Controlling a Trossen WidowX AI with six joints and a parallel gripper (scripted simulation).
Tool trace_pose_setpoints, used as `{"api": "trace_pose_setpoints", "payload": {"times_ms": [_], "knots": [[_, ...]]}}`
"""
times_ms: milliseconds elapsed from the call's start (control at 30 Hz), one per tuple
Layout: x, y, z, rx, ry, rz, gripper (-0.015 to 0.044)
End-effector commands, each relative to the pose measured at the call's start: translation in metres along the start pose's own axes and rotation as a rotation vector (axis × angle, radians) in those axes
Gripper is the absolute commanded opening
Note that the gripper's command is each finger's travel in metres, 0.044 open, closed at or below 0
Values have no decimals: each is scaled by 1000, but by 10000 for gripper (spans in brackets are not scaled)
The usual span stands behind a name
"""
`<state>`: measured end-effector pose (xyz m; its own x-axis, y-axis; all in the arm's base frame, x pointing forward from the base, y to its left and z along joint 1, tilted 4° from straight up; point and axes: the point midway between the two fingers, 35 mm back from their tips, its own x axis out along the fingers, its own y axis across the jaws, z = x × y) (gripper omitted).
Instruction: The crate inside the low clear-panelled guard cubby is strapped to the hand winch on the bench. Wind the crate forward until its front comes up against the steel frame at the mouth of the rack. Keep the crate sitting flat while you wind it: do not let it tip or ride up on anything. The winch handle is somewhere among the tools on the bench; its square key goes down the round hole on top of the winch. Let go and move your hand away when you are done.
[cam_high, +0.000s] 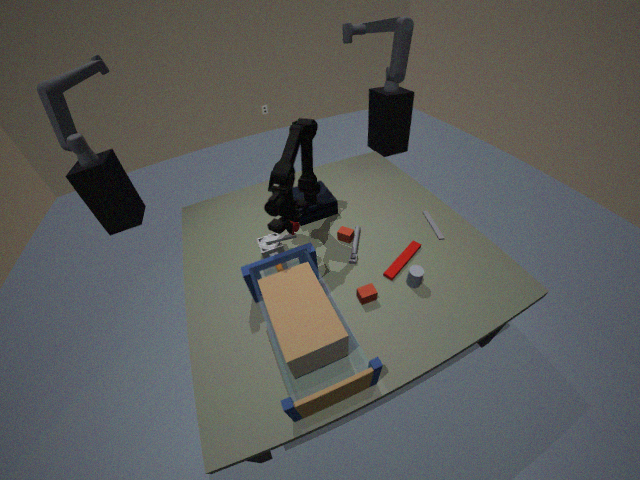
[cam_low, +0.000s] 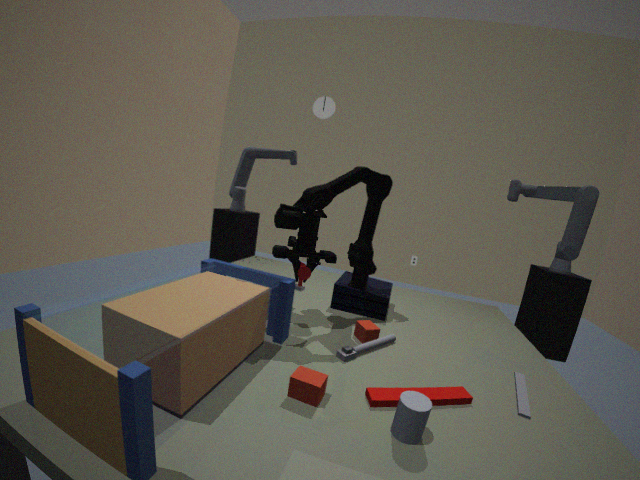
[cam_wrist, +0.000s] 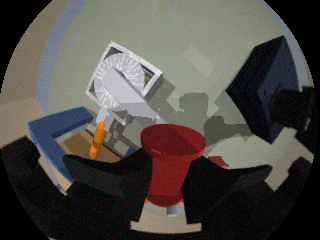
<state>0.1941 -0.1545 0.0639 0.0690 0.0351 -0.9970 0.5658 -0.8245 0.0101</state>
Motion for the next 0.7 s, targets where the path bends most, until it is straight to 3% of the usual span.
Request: {"api": "trace_pose_setpoints", "payload": {"times_ms": [0, 667], "knots": [[0, -9, 11, 11, -17, -16, 0], [-1, -19, 31, 11, -19, -17, 0]]}}
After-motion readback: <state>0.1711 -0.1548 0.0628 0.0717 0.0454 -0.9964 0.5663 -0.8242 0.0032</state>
